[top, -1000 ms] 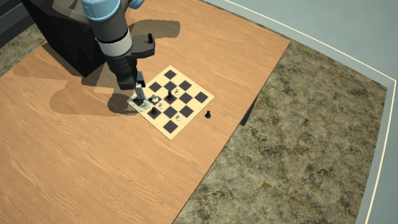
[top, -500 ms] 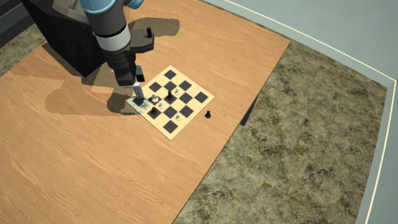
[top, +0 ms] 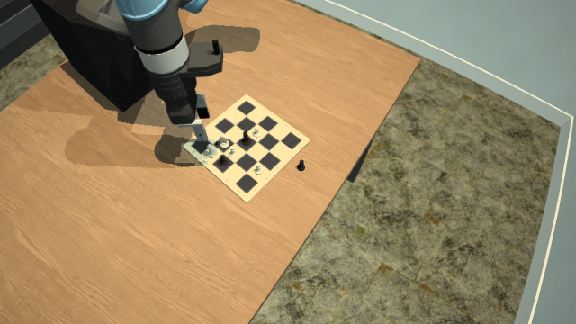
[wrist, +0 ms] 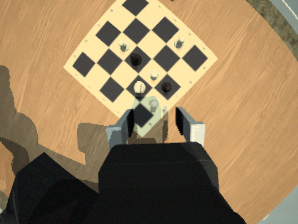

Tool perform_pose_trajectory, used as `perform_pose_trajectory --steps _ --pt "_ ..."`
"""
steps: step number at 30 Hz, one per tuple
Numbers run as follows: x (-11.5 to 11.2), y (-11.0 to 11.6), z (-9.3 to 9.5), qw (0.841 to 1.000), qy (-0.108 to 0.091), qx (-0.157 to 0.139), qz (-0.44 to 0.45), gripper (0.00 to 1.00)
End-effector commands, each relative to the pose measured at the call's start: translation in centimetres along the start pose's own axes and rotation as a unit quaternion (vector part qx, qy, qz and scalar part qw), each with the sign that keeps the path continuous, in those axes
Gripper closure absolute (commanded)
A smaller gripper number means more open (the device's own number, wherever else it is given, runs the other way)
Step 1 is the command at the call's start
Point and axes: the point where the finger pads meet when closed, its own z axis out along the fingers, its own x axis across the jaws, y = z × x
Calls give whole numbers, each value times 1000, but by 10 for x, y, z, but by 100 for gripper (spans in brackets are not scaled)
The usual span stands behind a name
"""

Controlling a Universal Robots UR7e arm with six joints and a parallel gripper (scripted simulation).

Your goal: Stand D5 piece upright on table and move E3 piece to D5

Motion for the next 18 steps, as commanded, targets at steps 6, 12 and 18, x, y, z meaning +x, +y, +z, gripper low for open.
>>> perform_pose_trajectory --steps 6,12,18 --pt "0 0 -9 1000 1 0 0 0" --pt "0 0 -31 1000 1 0 0 0" --pt "0 0 -56 1000 1 0 0 0"
